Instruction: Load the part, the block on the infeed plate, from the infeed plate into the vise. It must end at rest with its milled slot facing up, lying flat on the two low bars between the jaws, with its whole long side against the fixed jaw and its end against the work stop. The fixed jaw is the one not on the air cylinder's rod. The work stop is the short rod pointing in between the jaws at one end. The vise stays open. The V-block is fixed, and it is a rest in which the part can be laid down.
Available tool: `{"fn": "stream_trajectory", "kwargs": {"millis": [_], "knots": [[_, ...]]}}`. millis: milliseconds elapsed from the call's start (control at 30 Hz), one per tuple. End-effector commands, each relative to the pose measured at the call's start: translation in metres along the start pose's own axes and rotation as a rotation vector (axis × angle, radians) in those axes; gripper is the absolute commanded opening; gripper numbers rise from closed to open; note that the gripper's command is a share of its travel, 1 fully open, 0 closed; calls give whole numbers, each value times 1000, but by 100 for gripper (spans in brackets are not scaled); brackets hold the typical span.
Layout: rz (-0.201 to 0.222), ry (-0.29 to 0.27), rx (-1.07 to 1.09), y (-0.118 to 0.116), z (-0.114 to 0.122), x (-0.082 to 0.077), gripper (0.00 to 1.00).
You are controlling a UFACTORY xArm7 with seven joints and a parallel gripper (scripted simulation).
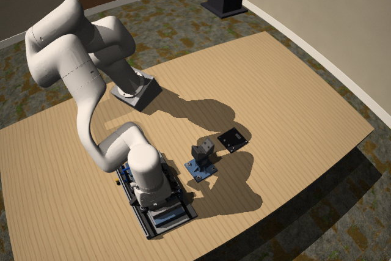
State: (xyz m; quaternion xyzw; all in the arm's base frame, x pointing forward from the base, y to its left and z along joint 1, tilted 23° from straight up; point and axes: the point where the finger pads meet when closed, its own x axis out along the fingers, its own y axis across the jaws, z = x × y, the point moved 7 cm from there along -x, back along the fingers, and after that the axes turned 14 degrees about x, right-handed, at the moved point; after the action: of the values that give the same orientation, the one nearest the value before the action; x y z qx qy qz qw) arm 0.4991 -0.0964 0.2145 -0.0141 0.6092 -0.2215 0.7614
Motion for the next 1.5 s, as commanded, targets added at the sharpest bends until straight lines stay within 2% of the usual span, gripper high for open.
{"fn": "stream_trajectory", "kwargs": {"millis": [0, 1067, 1100, 1467], "knots": [[1, -5, 0, 1, 1, -2, 0], [1, -5, 0, 1, 1, 0, 0], [1, -5, 0, 1, 1, 0, 81], [1, -5, 0, 1, 1, 0, 81]]}}
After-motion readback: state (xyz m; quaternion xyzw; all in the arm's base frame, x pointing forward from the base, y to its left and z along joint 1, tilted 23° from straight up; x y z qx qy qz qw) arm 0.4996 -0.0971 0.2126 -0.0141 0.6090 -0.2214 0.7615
